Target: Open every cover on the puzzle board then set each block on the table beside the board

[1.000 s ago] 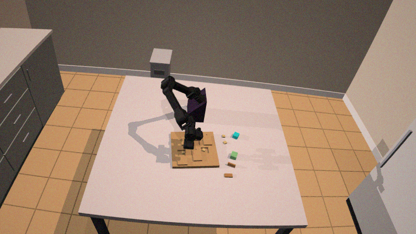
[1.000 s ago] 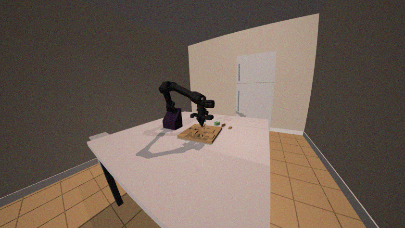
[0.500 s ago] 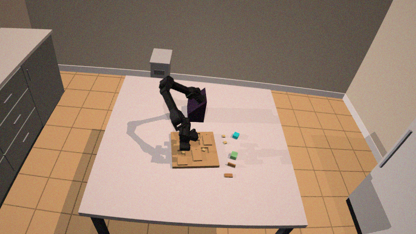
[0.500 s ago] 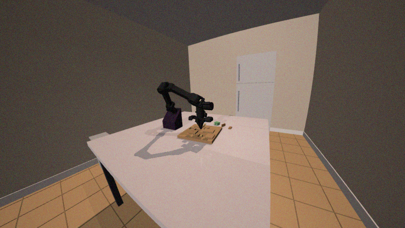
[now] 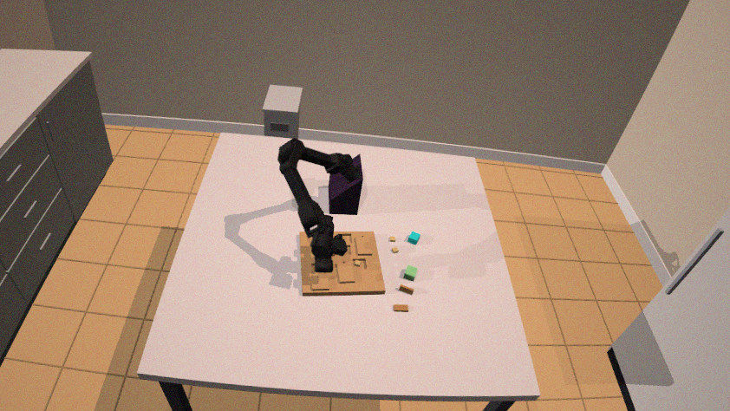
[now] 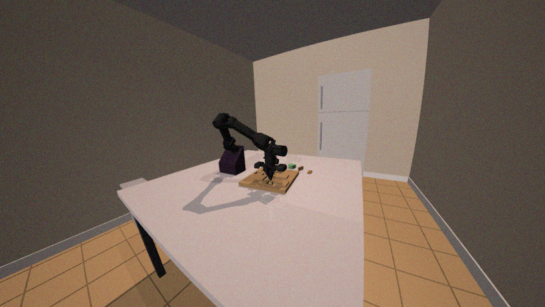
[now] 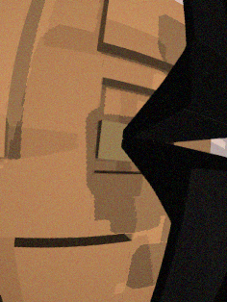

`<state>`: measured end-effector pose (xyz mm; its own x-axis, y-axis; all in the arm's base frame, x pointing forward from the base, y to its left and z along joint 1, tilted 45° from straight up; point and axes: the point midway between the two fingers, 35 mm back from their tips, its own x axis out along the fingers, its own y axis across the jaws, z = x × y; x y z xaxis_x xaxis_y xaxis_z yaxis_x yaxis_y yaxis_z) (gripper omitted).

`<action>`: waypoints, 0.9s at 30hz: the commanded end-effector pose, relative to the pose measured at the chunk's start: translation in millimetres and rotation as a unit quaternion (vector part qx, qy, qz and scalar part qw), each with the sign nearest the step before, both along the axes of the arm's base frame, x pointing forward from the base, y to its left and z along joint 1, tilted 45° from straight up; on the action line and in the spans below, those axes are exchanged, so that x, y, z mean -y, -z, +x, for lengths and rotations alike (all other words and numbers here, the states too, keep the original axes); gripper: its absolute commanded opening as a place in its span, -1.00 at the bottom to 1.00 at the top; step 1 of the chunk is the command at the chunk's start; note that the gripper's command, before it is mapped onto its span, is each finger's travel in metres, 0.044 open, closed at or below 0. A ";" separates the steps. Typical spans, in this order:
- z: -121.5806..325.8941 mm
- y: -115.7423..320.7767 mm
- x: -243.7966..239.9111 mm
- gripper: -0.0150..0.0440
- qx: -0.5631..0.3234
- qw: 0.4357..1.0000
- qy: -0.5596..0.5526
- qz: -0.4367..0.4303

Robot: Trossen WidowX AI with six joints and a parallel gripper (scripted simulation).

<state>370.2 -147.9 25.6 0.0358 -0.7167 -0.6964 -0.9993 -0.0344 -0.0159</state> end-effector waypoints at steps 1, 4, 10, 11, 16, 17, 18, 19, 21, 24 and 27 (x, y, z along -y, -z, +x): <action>-0.6 3.9 2.6 -0.49 -0.003 1.000 -0.002 0.002; -0.5 5.7 4.6 -0.49 -0.003 1.000 -0.002 0.001; -0.4 8.5 7.6 -0.49 -0.003 1.000 -0.002 0.001; -0.4 8.5 7.6 -0.49 -0.003 1.000 -0.002 0.001; 1.0 7.3 9.3 -0.49 -0.003 1.000 -0.002 0.001; 1.6 6.8 10.2 -0.49 -0.003 1.000 -0.002 0.001; 2.4 6.1 11.2 -0.49 -0.003 1.000 -0.002 0.001; 3.1 5.4 12.2 -0.49 -0.003 1.000 -0.002 0.001; 4.6 3.9 14.4 -0.49 -0.003 1.000 -0.002 0.001; 6.9 1.8 17.6 -0.49 -0.004 1.000 -0.003 0.001; 7.8 0.8 19.1 -0.49 -0.006 1.000 -0.005 0.001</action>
